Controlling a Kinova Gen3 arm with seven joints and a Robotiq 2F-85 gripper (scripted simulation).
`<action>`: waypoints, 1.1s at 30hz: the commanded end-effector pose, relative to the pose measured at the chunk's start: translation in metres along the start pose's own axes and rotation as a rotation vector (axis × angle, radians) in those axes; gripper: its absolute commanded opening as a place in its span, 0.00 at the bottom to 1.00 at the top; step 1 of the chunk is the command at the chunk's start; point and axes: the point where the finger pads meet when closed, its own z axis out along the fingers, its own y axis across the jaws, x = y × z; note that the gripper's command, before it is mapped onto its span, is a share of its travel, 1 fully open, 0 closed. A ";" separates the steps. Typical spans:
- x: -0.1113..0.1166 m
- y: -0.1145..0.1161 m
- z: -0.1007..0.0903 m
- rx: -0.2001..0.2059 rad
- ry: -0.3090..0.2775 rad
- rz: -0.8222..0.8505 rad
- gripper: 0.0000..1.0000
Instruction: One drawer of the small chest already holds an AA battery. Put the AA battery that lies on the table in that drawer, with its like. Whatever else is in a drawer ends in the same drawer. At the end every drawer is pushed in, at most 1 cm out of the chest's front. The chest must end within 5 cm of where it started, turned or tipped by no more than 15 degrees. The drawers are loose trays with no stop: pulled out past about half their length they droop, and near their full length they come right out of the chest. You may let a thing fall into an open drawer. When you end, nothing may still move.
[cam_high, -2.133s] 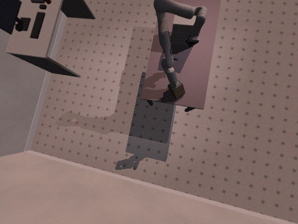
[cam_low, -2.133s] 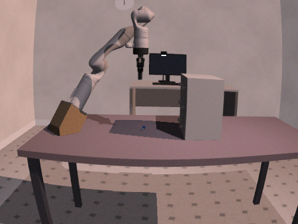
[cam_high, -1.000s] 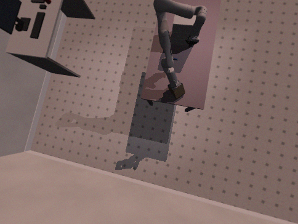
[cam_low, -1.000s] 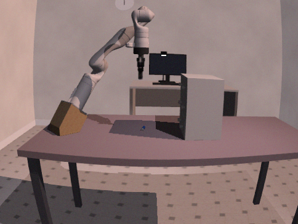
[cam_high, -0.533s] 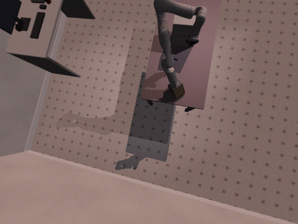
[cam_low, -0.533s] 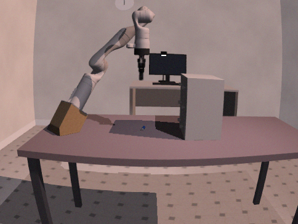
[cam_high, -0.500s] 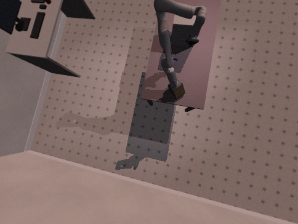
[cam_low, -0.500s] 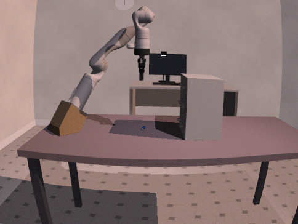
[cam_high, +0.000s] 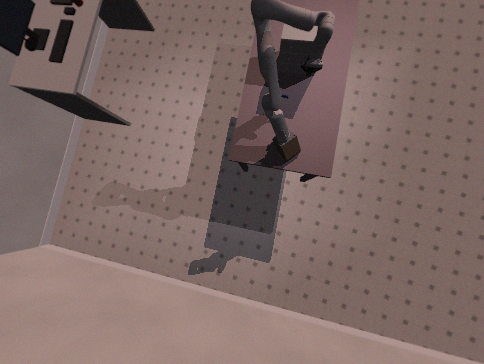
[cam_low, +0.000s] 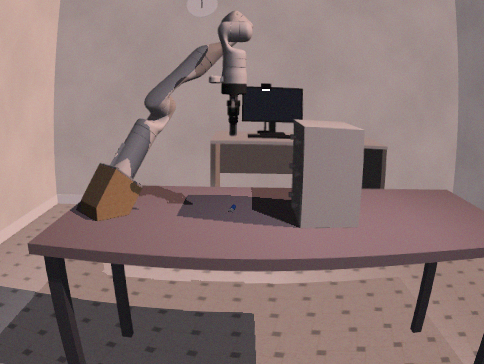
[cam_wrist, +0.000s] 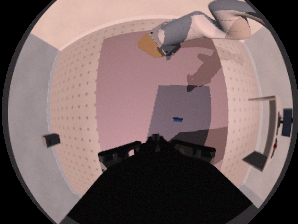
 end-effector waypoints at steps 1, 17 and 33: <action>-0.001 0.000 0.001 -0.001 0.002 -0.001 0.00; -0.005 0.000 0.006 -0.001 -0.037 -0.001 0.00; -0.028 0.000 0.036 -0.002 -0.266 -0.001 0.00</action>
